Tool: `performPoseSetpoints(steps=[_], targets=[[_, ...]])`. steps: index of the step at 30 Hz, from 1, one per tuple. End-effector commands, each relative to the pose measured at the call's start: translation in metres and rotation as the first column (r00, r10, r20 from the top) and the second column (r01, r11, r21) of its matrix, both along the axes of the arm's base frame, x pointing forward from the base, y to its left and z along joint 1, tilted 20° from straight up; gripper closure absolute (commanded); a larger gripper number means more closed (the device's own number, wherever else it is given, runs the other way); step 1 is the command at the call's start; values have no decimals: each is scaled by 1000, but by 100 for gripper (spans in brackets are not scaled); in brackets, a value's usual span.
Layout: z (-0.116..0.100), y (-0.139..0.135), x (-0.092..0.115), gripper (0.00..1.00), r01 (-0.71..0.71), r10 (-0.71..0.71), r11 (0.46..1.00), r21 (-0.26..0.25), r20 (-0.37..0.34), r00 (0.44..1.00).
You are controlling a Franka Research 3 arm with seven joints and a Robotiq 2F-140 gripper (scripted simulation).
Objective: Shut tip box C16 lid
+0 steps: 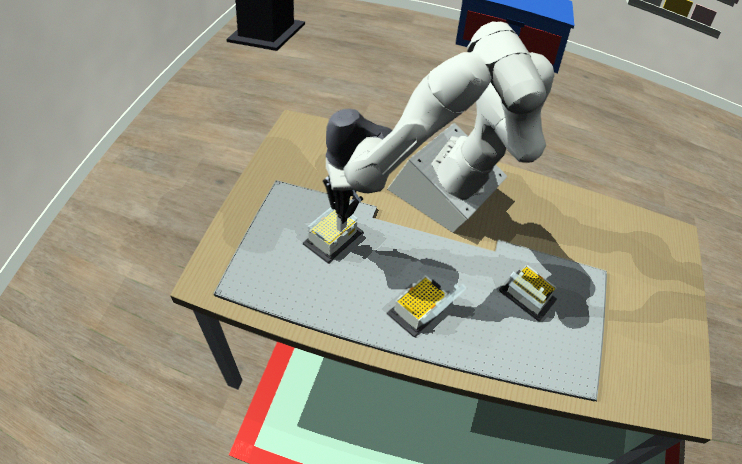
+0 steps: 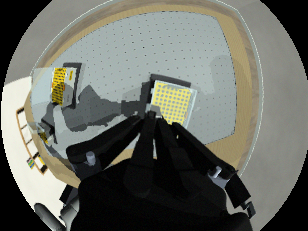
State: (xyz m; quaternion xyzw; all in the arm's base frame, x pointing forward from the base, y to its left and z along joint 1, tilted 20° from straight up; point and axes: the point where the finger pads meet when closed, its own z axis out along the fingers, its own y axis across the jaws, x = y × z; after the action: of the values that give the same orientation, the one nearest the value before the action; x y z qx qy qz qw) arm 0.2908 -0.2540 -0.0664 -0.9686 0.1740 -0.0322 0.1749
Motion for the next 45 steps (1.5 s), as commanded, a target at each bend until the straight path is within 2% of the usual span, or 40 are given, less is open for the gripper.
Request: performPoseSetpoints(steps=[1,21,45], targets=[[-3,1,0,100,-6,6,1000,-3,-1,1000],[-3,1,0,100,-6,6,1000,-3,-1,1000],[28,-10,-4,100,-6,6,1000,-3,-1,1000]])
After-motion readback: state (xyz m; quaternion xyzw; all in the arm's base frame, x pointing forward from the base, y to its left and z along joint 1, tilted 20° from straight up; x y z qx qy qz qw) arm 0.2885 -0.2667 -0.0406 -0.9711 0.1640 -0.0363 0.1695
